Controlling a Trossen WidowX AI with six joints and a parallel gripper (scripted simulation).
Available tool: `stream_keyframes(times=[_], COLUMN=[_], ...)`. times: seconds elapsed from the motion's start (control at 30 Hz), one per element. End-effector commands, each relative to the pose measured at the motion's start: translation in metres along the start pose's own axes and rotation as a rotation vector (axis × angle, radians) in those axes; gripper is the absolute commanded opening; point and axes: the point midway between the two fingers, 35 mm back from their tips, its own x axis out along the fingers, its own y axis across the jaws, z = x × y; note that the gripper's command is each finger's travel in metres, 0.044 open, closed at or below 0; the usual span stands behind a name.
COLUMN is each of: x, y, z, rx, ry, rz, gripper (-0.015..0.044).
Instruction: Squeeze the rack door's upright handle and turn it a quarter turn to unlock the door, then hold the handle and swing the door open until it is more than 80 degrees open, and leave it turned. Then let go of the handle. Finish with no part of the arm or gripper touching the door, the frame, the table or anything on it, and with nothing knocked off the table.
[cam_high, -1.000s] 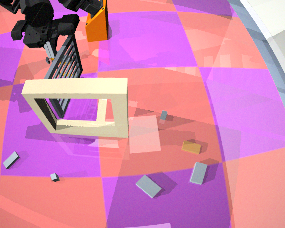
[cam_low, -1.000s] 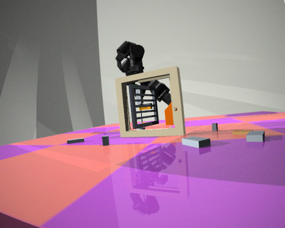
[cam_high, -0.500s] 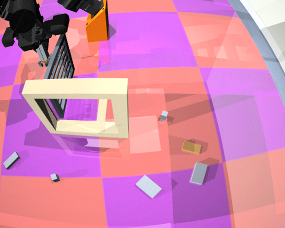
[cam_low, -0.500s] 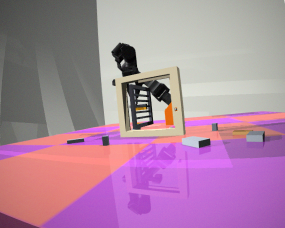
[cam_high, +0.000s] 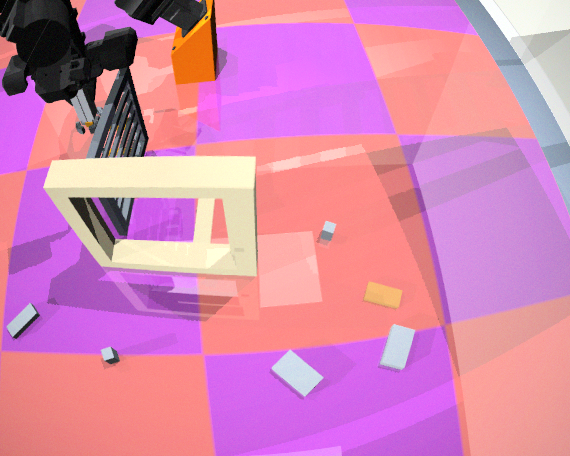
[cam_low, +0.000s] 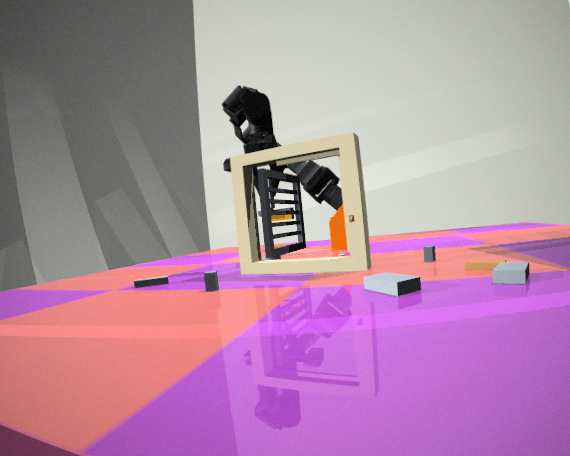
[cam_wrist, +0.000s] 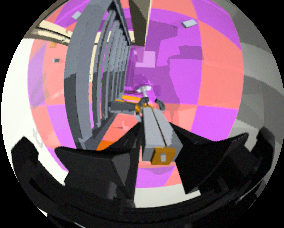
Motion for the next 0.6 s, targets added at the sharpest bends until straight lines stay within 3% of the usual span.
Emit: stream_keyframes(times=[0.0,0.17,0.57], x=[0.000,0.000,-0.018], y=[-0.001,-0.001,-0.001], z=[0.000,0.000,0.001], rx=[-0.011,-0.011,-0.043], ry=[-0.002,-0.002,-0.044], rz=[-0.004,-0.004,0.012], gripper=[0.0183,0.0298,0.0298])
